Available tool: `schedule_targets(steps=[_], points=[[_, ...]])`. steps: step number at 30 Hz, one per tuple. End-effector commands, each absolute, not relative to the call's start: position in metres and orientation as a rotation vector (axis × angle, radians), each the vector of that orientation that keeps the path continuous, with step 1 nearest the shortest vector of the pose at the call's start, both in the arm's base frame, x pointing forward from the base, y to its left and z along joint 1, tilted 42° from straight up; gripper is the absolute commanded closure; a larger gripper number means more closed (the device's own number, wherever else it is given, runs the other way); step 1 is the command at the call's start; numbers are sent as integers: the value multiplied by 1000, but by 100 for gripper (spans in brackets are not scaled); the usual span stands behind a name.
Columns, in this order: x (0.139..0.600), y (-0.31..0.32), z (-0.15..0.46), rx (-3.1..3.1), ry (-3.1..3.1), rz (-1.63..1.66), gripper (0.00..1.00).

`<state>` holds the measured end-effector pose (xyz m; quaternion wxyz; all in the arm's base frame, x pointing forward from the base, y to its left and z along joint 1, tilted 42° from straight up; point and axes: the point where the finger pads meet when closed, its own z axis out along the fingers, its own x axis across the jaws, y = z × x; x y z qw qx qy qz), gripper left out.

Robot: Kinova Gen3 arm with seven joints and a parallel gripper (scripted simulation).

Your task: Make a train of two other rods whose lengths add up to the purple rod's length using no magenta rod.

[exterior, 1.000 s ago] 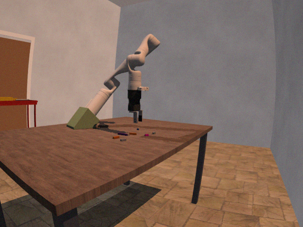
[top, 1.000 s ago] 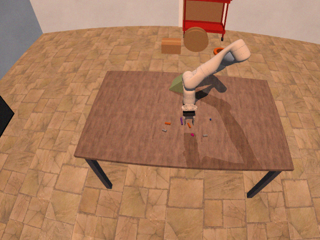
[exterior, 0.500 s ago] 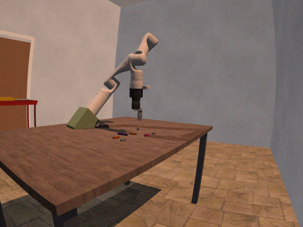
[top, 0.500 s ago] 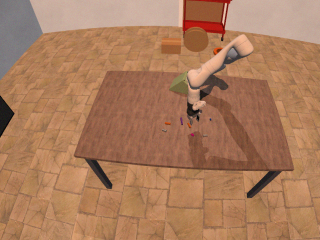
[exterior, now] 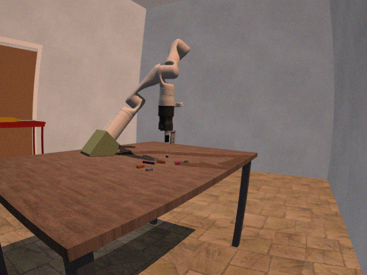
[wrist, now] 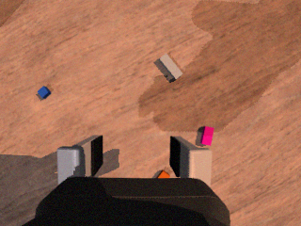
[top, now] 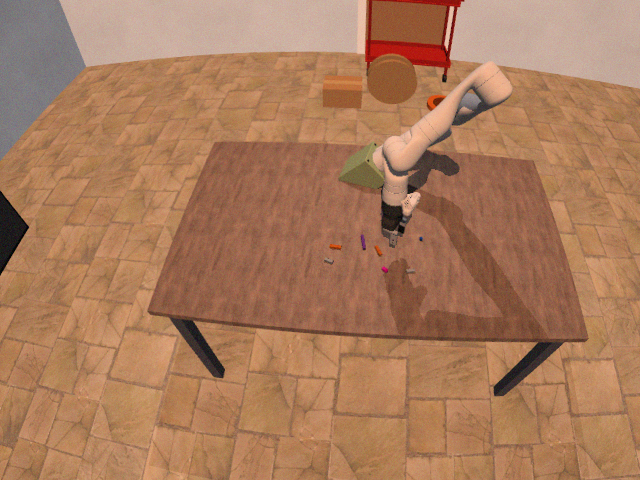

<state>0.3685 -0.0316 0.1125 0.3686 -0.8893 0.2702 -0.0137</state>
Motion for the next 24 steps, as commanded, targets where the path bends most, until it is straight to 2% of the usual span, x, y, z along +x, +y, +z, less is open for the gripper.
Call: schedule_targets(steps=[1, 24], points=[[366, -32, 118, -2307, 632, -77, 0], [350, -20, 128, -2422, 186, -253, 0]])
